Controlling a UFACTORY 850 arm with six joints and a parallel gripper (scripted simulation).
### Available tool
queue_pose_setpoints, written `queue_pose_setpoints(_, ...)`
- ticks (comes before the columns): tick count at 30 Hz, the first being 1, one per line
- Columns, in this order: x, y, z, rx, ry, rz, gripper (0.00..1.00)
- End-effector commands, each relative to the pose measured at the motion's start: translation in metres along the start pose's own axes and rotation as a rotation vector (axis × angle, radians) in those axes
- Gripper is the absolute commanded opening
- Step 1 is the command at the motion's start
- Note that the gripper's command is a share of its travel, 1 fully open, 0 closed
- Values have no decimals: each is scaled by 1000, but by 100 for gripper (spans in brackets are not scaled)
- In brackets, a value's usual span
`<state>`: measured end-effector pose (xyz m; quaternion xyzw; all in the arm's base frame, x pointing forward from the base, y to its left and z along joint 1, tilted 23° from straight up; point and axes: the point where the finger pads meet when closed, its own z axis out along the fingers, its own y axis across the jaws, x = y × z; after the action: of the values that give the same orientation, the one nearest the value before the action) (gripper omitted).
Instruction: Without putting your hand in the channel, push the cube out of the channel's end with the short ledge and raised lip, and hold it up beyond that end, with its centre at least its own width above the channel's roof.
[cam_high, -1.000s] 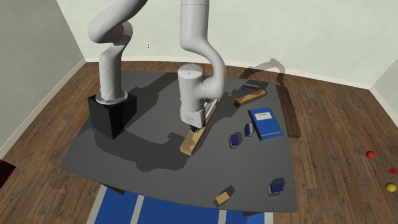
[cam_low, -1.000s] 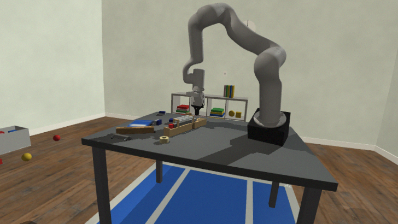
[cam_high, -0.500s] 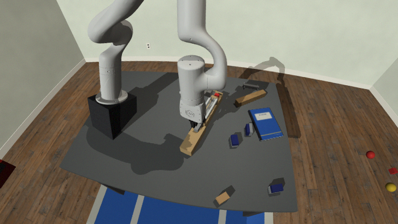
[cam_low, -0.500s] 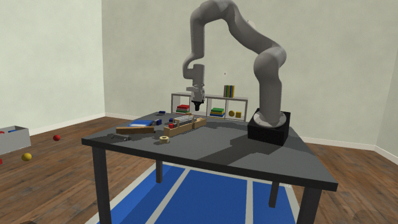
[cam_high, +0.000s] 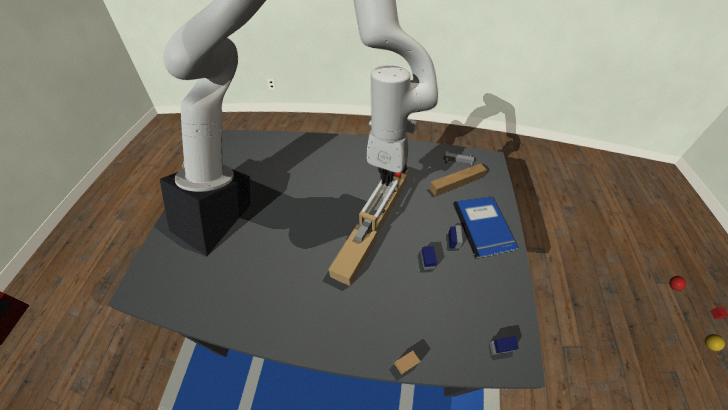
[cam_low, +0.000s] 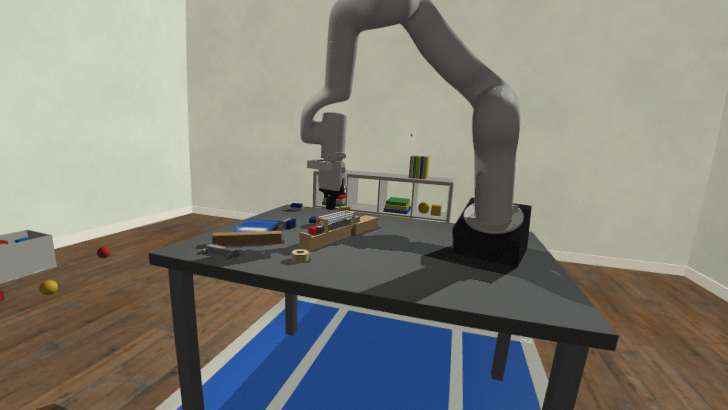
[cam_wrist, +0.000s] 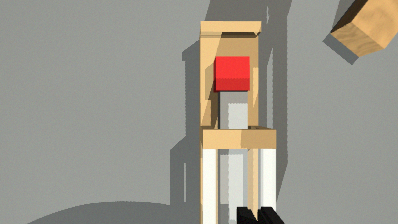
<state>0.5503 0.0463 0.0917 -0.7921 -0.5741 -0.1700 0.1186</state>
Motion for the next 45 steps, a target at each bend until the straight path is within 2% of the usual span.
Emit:
queue_pose_setpoints(1, 70, -2, 0, 7, -12, 5, 44)
queue_pose_setpoints(3, 92, -4, 0, 7, -12, 5, 44)
queue_pose_setpoints(34, 92, -4, 1, 7, -12, 5, 44)
queue_pose_setpoints(39, 93, -3, 24, 8, -12, 5, 44)
queue_pose_setpoints(41, 93, -3, 24, 8, -12, 5, 44)
queue_pose_setpoints(45, 93, -3, 44, 8, -12, 5, 44)
